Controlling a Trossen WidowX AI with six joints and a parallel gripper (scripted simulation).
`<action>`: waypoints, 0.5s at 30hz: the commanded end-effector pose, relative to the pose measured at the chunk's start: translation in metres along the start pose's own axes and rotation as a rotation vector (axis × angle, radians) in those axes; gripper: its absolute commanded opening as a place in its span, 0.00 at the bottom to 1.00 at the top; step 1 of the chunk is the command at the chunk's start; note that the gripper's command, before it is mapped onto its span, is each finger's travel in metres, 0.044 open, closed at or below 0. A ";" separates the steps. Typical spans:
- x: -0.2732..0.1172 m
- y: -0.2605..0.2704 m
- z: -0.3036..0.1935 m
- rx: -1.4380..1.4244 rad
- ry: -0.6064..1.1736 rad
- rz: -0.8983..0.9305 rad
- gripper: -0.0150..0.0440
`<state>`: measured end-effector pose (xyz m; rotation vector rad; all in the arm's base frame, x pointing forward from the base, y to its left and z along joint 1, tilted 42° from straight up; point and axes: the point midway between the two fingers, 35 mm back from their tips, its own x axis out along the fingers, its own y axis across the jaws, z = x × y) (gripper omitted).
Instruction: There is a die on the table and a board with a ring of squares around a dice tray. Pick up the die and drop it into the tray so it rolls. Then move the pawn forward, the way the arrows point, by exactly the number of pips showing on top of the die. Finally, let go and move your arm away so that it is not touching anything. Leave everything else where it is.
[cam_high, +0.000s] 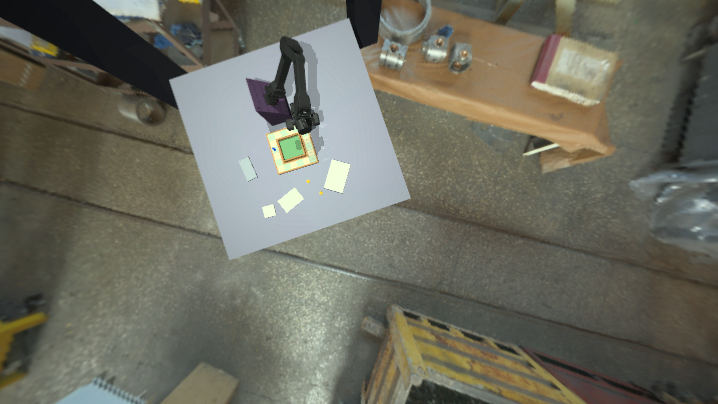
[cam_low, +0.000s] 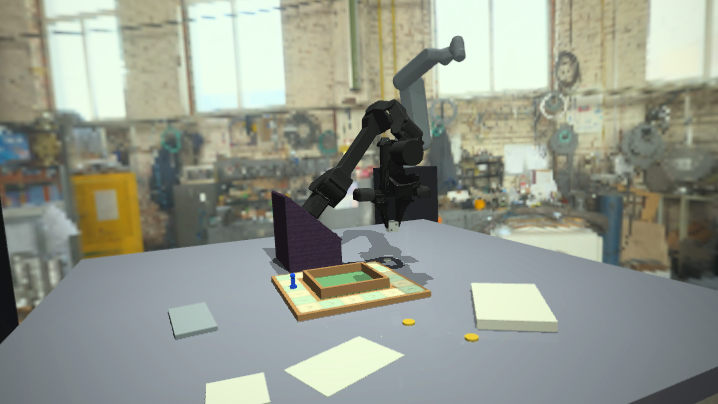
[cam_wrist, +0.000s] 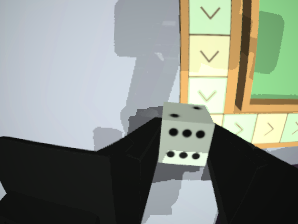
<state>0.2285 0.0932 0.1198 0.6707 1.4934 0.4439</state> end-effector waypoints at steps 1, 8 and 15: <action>0.000 -0.009 0.011 0.119 -0.010 -0.004 0.25; 0.005 -0.031 0.027 0.360 -0.011 -0.006 0.25; 0.010 -0.054 0.040 0.596 -0.011 -0.006 0.25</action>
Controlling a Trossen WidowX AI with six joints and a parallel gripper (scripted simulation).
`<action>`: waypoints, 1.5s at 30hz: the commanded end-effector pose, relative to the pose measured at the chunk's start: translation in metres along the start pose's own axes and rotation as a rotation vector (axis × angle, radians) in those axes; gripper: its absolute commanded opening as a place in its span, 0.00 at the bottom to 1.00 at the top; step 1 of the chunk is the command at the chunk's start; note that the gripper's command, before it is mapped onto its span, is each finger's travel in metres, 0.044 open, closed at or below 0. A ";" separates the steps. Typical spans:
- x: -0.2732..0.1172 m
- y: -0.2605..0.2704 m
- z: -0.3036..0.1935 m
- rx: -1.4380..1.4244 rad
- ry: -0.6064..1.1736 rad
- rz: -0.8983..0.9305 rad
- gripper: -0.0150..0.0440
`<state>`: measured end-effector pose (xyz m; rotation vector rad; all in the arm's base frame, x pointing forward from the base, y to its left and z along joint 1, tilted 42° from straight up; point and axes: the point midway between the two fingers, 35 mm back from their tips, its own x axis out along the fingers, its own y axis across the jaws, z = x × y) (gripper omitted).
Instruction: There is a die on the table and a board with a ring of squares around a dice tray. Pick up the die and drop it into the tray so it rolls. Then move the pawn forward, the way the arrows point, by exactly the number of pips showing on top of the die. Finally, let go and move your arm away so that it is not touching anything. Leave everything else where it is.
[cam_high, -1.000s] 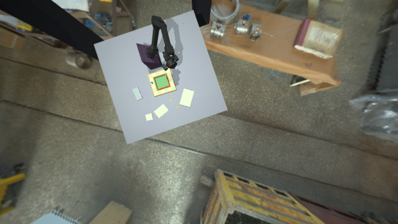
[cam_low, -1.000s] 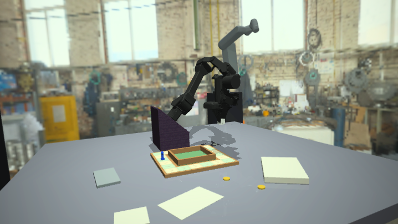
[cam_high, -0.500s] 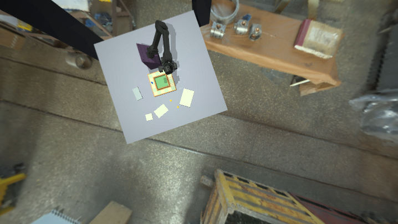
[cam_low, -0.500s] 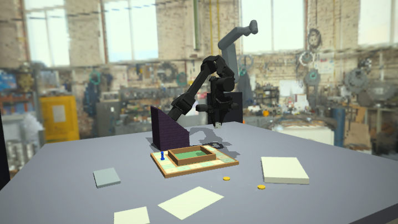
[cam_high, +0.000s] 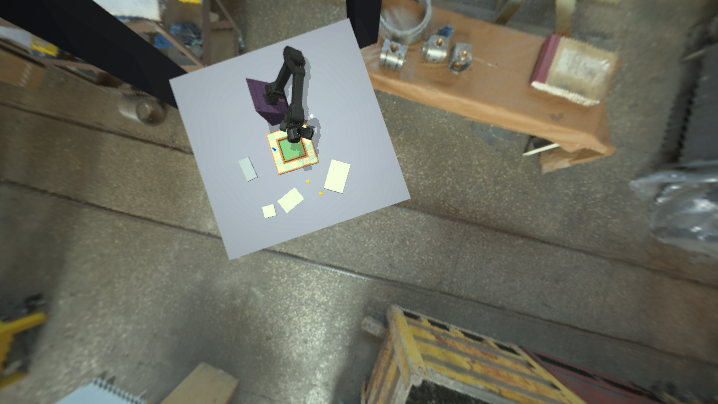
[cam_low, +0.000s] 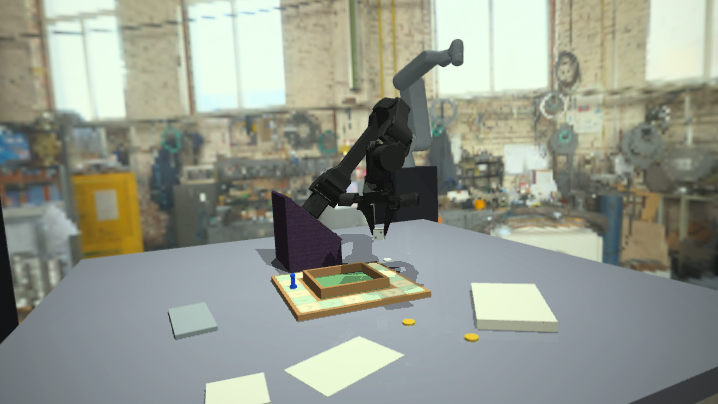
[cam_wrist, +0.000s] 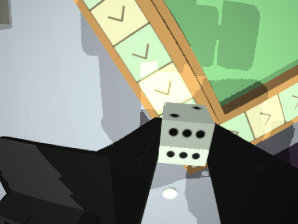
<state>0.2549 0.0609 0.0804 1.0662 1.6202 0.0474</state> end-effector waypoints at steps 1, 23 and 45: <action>0.000 -0.006 0.013 0.115 -0.009 0.002 0.25; 0.018 -0.064 0.072 0.855 0.009 0.016 0.25; 0.035 -0.082 0.070 0.933 -0.361 -0.304 0.25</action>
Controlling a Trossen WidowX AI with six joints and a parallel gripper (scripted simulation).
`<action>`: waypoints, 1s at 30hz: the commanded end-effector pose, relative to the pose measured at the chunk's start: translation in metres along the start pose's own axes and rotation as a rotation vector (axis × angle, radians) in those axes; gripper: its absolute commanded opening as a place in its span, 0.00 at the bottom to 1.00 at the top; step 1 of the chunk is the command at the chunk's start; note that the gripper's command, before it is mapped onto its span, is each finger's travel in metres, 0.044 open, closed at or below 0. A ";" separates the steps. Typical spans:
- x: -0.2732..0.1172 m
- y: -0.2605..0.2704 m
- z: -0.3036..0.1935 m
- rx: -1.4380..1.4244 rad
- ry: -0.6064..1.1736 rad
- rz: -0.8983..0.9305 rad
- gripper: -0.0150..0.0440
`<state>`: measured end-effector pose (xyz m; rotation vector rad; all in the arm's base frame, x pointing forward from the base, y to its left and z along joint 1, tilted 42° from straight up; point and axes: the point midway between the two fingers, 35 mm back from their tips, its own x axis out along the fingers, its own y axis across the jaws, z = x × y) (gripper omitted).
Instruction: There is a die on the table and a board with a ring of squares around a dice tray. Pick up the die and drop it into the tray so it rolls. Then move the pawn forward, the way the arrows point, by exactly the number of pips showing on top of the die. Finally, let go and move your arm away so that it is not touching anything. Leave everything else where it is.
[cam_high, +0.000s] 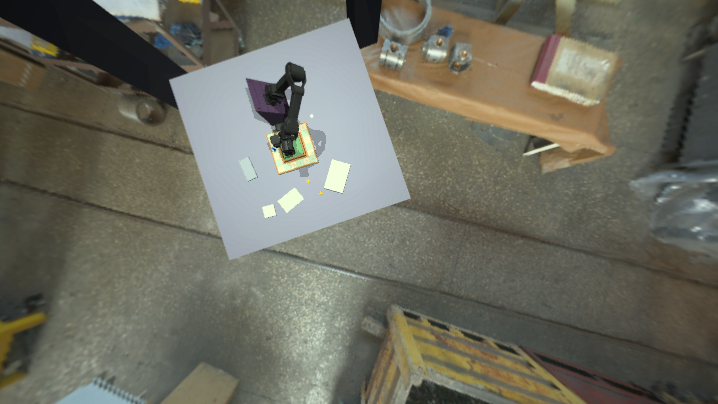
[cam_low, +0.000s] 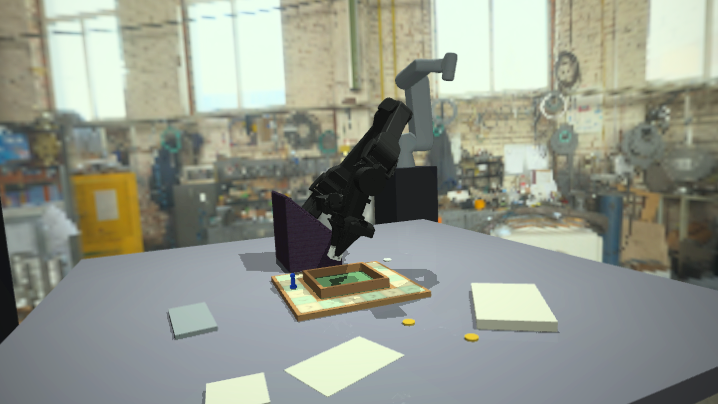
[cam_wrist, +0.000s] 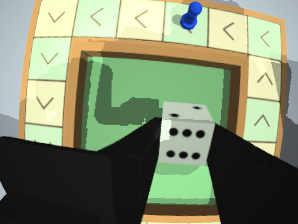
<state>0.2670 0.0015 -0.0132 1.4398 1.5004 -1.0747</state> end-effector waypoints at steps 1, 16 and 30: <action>0.003 -0.004 0.001 0.011 -0.114 -0.006 0.25; -0.009 0.001 -0.002 0.039 -0.465 0.100 0.25; -0.048 0.003 -0.009 0.041 -0.461 0.103 0.25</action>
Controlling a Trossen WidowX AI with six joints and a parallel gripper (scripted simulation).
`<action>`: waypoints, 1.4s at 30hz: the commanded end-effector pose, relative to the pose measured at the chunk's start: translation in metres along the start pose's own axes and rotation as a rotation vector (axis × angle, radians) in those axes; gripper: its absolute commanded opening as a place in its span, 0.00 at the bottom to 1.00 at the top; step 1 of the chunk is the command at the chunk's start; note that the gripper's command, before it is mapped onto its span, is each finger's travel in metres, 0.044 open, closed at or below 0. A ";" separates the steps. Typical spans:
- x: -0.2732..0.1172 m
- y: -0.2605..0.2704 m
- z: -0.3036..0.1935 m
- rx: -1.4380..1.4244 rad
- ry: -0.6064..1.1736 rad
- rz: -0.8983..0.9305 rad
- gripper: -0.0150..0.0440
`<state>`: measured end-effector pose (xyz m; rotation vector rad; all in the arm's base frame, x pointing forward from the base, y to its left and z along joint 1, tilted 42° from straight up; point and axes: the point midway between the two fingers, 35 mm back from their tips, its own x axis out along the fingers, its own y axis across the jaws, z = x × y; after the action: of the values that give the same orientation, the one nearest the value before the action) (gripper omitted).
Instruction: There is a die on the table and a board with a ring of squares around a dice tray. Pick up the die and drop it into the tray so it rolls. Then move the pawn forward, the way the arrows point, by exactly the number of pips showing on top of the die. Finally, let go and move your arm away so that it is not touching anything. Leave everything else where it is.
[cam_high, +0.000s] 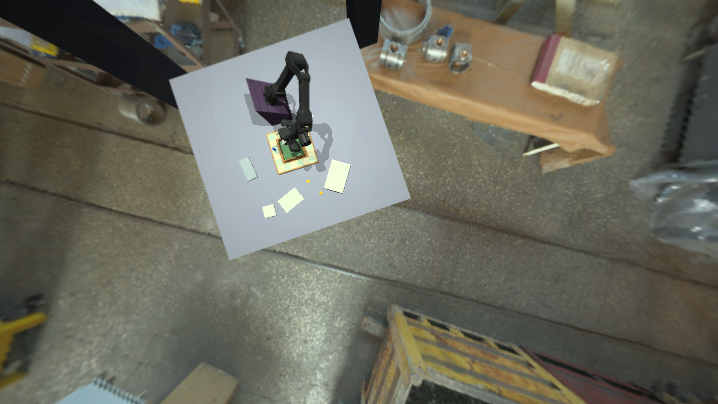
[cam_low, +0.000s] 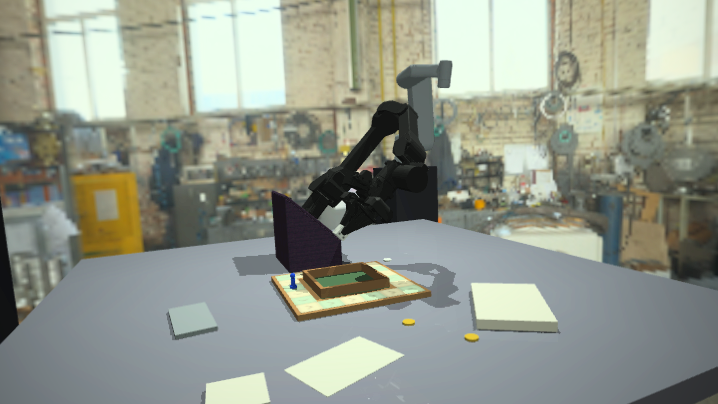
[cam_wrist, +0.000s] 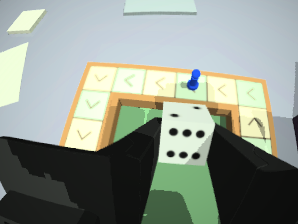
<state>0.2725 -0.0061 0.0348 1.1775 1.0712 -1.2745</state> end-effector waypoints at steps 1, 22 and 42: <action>0.000 0.000 0.000 0.000 0.000 0.001 0.25; -0.026 0.000 0.030 -0.003 -0.007 -0.001 0.97; 0.036 -0.002 0.016 -0.201 0.774 0.044 0.82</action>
<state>0.2706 -0.0195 0.0073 1.6467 1.6571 -0.7442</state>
